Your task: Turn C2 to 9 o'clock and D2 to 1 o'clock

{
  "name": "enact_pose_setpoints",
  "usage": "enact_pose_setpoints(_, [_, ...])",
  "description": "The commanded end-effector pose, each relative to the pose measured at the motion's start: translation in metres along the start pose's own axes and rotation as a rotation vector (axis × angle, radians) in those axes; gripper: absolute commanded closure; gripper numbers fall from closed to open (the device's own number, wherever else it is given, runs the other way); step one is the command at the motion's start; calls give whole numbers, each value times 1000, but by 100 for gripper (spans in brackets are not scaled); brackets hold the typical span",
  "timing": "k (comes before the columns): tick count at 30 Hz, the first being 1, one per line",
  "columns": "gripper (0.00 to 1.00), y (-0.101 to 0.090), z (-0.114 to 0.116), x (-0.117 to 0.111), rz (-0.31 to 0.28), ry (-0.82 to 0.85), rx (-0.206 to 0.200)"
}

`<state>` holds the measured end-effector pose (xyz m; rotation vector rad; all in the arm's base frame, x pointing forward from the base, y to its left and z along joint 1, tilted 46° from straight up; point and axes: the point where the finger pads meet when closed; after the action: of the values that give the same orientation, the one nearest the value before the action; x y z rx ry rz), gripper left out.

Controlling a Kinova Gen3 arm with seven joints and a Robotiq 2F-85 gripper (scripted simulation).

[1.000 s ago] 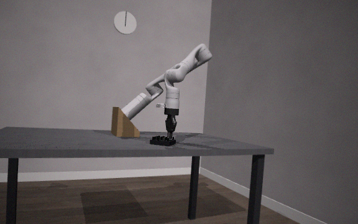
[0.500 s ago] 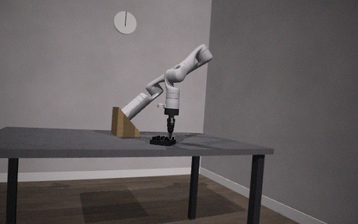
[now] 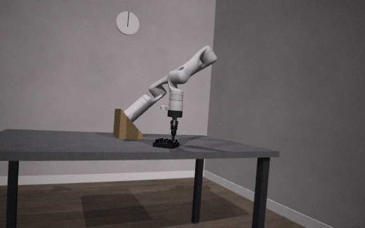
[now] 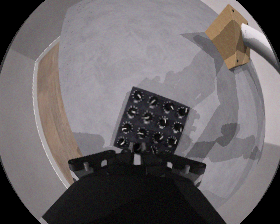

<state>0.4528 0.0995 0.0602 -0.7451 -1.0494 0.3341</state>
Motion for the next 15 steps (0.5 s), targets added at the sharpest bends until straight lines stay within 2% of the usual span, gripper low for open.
enact_pose_setpoints(1, [92,0,0,0,0,10,0])
enact_pose_setpoints(15, [92,0,0,0,0,34,0])
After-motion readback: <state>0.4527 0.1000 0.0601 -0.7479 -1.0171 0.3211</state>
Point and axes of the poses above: the point where the finger pads meet when closed, its own y axis out along the fingers, its own z axis across the jaws, x = y × z, and after that the axes turned 1 degree about -y, right-handed
